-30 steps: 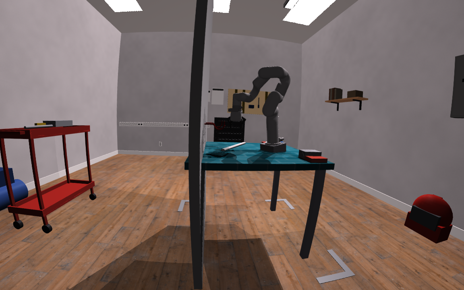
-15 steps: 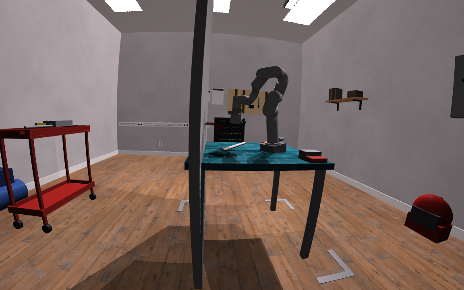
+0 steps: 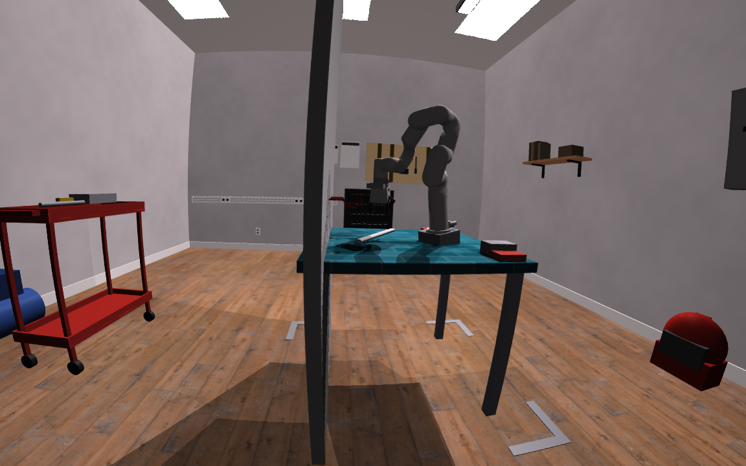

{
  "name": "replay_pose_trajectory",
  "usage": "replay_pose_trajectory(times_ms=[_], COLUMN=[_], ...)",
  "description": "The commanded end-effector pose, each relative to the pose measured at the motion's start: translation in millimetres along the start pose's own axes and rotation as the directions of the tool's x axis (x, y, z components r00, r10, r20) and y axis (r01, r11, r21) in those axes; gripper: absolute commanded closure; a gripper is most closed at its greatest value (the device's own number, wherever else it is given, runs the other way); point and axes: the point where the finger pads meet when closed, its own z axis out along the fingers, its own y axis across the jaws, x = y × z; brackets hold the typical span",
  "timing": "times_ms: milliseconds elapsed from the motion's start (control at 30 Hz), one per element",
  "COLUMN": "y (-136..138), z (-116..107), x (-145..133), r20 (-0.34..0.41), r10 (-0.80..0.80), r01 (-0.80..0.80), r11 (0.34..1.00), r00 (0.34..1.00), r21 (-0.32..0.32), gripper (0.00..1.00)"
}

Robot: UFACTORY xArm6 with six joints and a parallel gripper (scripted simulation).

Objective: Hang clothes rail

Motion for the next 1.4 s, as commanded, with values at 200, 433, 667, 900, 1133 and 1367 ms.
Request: replay_pose_trajectory(times_ms=[200, 433, 667, 900, 1133, 1367], y=[2, 2, 2, 2, 2, 2], z=[14, 26, 35, 46, 51, 51], x=[0, 0, 0, 0, 0, 0], r20=[0.0, 0.0, 0.0, 0.0, 0.0, 0.0], r10=[0.0, 0.0, 0.0, 0.0, 0.0, 0.0], r01=[0.0, 0.0, 0.0, 0.0, 0.0, 0.0], r11=[1.0, 1.0, 1.0, 1.0, 1.0, 1.0], r00=[1.0, 1.0, 1.0, 1.0, 1.0, 1.0], r21=[-0.004, -0.004, -0.004, -0.004, -0.004, -0.004], gripper=[0.0, 0.0, 0.0, 0.0, 0.0, 0.0])
